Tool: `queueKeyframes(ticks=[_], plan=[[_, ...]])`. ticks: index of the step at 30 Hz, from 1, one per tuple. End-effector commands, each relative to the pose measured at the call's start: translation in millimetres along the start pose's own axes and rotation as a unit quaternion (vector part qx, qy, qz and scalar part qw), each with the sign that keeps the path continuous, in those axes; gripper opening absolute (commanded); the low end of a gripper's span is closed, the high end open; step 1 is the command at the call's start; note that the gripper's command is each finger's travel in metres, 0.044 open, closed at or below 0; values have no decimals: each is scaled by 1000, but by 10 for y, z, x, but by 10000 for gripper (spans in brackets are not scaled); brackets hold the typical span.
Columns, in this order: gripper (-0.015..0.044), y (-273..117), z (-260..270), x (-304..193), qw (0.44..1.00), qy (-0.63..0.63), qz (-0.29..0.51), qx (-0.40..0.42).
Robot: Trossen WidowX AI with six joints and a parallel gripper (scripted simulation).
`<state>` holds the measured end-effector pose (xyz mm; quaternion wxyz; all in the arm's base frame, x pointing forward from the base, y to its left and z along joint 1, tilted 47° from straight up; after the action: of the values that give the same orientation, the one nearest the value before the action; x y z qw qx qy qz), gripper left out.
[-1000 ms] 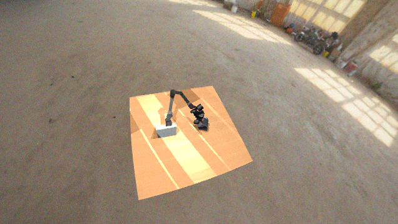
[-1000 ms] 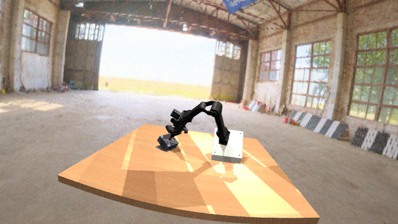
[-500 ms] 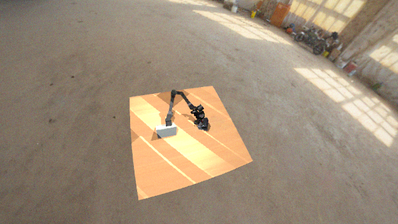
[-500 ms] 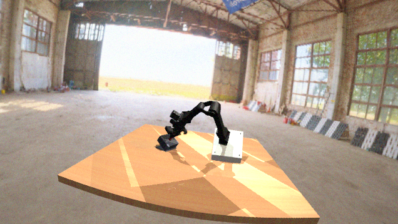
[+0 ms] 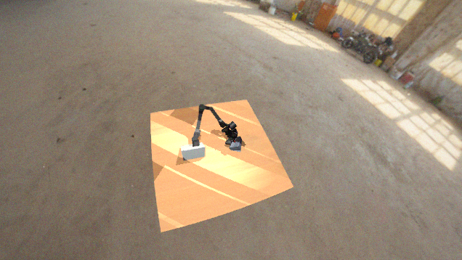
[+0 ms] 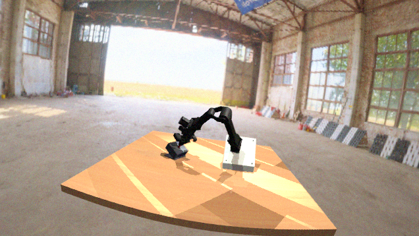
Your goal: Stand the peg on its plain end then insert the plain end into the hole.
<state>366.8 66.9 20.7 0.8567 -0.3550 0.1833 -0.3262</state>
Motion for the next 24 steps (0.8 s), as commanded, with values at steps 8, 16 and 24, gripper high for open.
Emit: queueKeyframes(ticks=[8, 16, 24], plan=[[184, -1, 0, 0, 1000, 0, 0, 0], [394, -17, 1, 2, 1000, 0, 0, 0], [440, -132, 7, 18, 1000, 0, -1, -1]])
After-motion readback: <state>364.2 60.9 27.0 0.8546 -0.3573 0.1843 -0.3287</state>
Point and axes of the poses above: the point midway between the two fingers, 35 mm back from their tips, its own y axis out along the fingers, its own z axis across the jaws, x = y × z, the point moved 2 cm from there along -y, back along the fingers, and after that the axes turned 4 degrees about y, right-handed, at the moved point
